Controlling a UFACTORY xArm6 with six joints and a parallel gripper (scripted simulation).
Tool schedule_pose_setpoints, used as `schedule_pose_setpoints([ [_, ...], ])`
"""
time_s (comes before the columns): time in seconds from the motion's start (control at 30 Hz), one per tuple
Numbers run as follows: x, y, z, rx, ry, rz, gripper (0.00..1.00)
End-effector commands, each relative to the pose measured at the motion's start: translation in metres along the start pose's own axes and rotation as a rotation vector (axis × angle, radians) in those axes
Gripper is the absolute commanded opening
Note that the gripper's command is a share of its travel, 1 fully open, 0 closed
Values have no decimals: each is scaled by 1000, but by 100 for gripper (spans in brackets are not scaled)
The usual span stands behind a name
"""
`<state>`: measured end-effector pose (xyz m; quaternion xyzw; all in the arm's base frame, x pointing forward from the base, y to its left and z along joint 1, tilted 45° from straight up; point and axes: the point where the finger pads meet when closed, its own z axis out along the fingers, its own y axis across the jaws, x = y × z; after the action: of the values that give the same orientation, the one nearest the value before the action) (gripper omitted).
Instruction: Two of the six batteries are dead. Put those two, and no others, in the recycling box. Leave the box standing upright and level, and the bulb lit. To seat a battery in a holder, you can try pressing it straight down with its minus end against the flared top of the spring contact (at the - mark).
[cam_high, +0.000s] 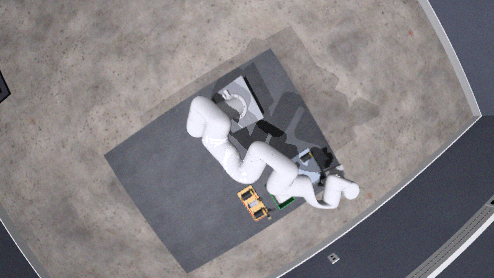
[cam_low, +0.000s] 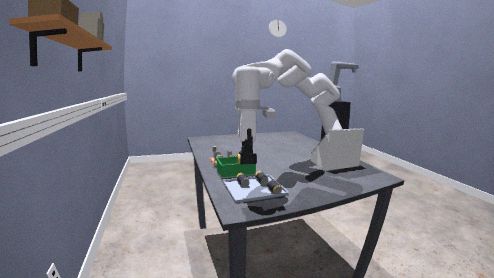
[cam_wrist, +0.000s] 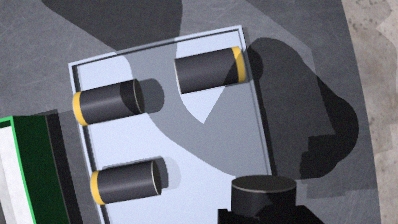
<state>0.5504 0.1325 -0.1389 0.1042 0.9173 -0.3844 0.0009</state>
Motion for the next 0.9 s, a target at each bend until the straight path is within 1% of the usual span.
schedule_pose_setpoints([
  [0.0,-1,0,-3,-4,-5,89,28],
  [0.03,-1,0,-3,-4,-5,89,28],
  [0.13,-1,0,-3,-4,-5,176,28],
  [0.53,-1,0,-3,-5,-4,584,28],
  [0.6,-1,0,-3,-5,-4,584,28],
  [0.73,-1,0,-3,-6,-4,752,28],
  [0.87,-1,0,-3,-6,-3,877,28],
])
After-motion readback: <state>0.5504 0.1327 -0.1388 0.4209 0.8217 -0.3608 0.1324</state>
